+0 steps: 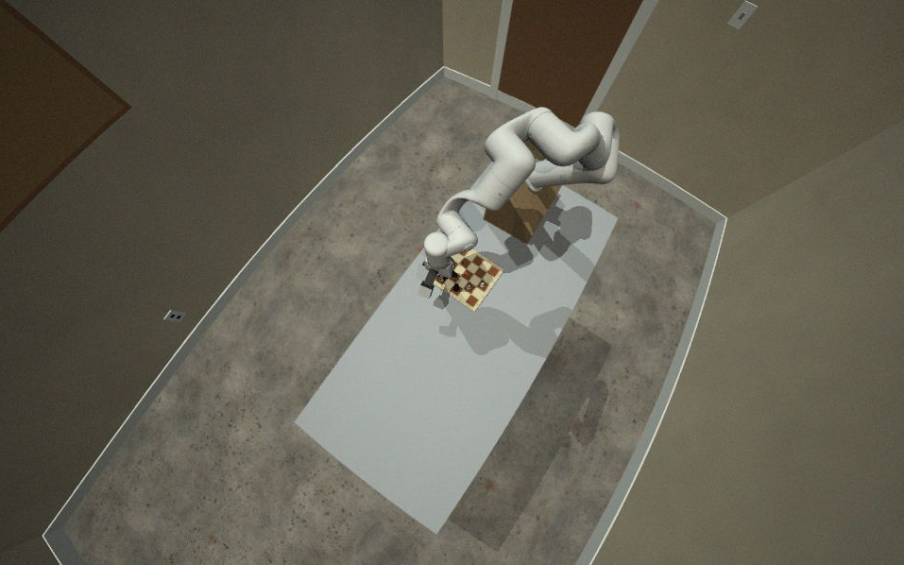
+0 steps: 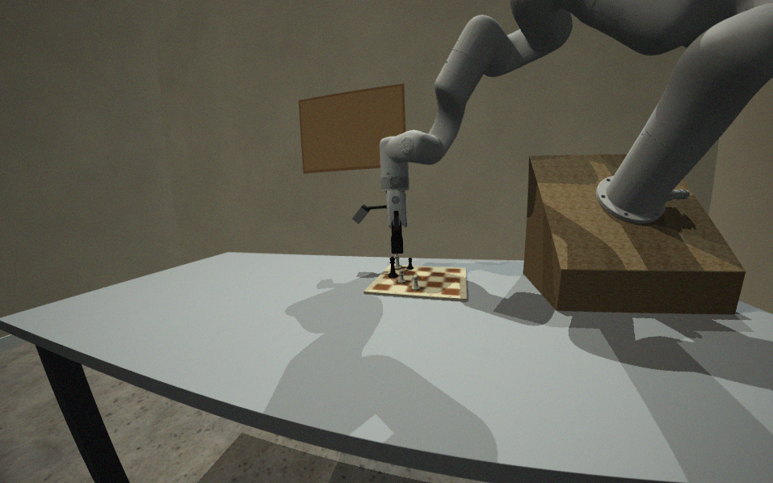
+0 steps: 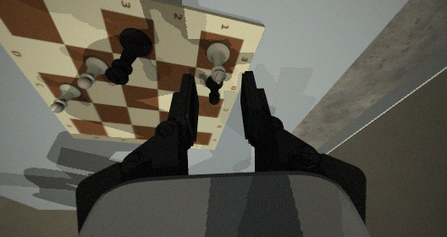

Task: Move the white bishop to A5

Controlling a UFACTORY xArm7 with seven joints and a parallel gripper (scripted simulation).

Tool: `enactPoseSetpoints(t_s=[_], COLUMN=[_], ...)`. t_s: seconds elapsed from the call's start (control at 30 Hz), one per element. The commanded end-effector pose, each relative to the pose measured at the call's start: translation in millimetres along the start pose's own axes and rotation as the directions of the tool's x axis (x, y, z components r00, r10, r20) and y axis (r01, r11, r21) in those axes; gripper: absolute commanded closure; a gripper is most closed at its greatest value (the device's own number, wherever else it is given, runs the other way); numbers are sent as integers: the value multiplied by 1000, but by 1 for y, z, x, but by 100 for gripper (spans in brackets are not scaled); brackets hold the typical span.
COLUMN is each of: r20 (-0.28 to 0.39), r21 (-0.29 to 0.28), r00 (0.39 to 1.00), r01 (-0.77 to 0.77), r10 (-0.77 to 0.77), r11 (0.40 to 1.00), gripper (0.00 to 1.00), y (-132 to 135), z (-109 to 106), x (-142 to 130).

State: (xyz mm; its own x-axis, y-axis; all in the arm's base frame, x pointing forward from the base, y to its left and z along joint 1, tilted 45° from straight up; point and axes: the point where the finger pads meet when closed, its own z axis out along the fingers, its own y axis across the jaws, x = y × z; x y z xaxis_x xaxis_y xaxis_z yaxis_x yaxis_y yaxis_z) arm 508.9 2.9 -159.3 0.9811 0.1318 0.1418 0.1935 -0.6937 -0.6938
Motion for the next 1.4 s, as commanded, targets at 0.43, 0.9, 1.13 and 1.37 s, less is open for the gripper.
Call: enactPoseSetpoints(t_s=[0.43,0.9,1.13,1.37], r20=[-4,-4,-4,-4], r21=[-4,-4,-4,-4], r00=[1000,1000,1000,1000], r01=[0,0,0,0], r10=[0,0,0,0], r11=[1000,1000,1000,1000], gripper=[63,63,63,63], y=[1,1,1,2], z=[-2,2,17,31], x=[1,1,1,1])
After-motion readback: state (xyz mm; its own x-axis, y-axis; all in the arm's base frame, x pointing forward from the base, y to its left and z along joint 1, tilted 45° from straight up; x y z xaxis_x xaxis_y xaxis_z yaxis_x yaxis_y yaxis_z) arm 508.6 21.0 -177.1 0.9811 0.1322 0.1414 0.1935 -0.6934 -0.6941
